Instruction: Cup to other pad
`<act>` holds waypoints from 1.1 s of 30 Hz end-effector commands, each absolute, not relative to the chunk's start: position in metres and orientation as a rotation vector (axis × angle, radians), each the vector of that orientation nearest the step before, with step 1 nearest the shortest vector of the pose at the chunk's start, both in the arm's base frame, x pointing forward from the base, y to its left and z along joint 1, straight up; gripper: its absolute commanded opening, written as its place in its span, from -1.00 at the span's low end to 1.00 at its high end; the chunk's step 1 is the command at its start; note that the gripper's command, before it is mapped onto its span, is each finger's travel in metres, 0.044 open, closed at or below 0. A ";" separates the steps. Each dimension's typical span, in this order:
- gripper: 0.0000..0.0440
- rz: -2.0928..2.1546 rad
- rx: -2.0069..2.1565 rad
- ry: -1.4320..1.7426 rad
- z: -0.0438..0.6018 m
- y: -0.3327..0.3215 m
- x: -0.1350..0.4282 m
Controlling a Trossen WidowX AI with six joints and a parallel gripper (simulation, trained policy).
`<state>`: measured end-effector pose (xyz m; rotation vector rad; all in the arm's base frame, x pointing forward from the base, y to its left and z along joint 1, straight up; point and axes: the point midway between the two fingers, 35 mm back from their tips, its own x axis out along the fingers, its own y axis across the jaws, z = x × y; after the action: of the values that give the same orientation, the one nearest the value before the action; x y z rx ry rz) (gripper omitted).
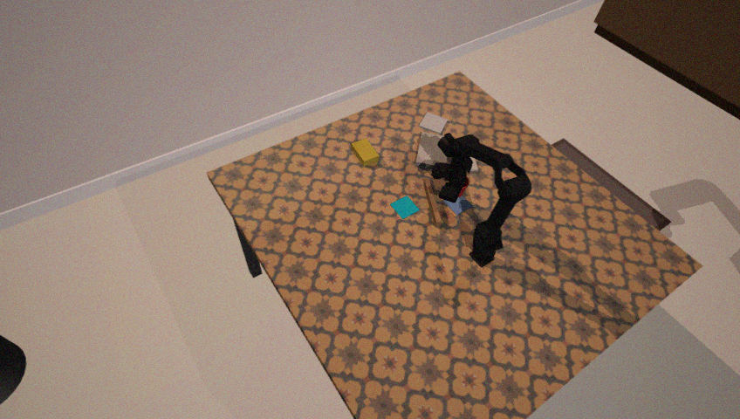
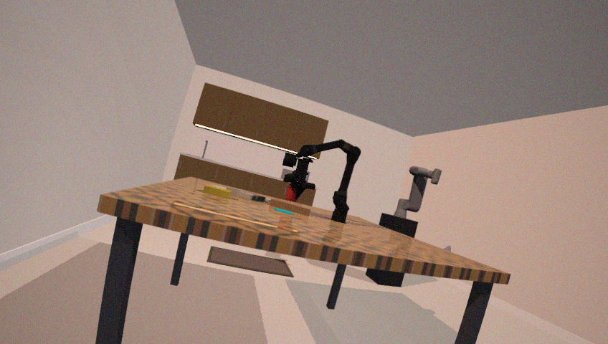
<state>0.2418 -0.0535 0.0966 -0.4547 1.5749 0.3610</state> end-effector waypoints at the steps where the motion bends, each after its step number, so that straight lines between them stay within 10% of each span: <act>1: -0.99 0.379 -0.471 1.548 0.105 -0.048 0.249; 33: -1.00 0.478 -0.607 1.367 0.127 0.034 0.299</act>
<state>0.2954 0.0254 0.1275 -0.6063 1.3804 0.4709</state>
